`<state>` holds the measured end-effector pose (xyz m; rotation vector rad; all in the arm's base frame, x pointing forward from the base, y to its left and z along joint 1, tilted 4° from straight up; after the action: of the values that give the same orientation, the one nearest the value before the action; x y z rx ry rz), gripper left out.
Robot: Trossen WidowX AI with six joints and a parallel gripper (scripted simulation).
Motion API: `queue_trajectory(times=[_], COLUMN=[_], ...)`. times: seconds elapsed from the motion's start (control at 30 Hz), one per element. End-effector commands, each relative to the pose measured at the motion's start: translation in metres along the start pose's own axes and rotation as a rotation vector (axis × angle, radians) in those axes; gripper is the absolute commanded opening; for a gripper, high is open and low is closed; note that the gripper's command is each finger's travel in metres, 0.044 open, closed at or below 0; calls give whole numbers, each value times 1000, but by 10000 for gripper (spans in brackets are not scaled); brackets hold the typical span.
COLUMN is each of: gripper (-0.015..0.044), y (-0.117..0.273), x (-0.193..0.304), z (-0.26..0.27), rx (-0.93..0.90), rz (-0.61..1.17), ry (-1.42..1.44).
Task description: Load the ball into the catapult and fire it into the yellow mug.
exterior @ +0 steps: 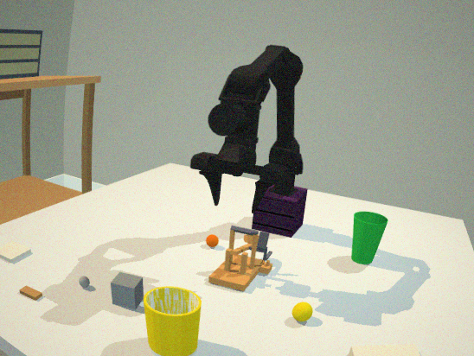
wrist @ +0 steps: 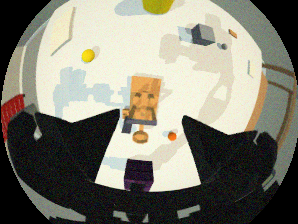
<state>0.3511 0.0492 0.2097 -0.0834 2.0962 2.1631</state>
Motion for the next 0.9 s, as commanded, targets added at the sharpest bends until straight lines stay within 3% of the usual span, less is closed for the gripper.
queue_trajectory(times=[0.0,0.37,0.87], gripper=[300,300,300], y=[-32,-94,-113], x=[17,110,117], z=[-41,-133,-131], rx=[11,17,17], rz=[42,41,42], ry=[-22,-53,-54])
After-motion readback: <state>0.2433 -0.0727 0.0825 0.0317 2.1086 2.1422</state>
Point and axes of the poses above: the point midway between the two fingers, 35 mm back from their tips, its own y axis back along the fingers, its own z axis across the jaws, x = y × z, the point moved 9 cm from there along y, back along the fingers, and after that the axes turned 13 degrees about -y, right-handed, at the moved point
